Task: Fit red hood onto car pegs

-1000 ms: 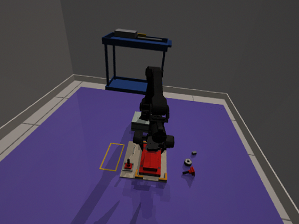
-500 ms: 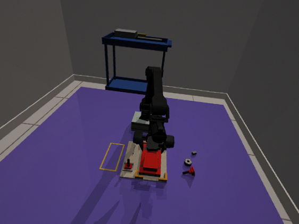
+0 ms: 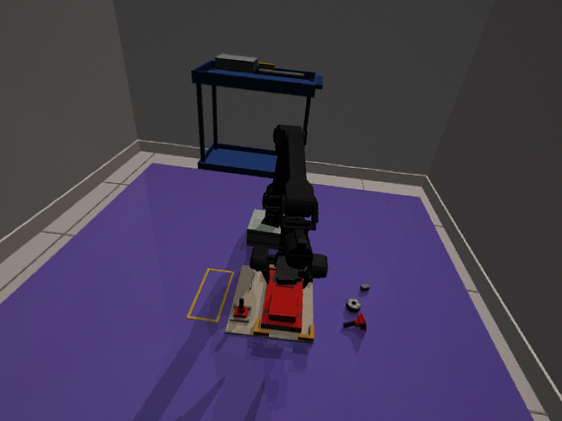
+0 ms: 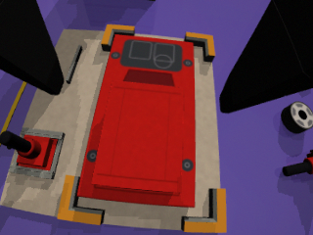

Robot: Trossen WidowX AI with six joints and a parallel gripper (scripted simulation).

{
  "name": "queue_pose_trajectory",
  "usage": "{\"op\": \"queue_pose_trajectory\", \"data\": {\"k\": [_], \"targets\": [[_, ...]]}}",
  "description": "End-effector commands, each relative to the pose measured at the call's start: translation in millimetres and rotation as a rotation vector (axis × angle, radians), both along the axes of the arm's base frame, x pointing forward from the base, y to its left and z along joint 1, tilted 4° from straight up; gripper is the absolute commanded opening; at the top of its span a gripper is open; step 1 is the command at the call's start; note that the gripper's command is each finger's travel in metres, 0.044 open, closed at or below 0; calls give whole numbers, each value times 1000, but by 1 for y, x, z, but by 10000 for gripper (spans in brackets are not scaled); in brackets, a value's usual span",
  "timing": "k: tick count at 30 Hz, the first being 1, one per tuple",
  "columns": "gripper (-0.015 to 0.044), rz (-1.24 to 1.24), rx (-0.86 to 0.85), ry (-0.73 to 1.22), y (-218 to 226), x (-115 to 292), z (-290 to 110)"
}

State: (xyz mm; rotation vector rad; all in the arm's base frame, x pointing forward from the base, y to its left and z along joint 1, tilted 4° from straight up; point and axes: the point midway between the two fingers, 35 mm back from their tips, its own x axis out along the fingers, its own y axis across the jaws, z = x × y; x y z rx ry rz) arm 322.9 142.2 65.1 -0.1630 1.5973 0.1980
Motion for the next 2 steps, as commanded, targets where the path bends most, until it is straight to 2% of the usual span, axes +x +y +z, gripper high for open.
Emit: {"op": "queue_pose_trajectory", "data": {"k": [1,2], "targets": [[440,4,4,5,0,-1,0],[440,4,4,5,0,-1,0]]}}
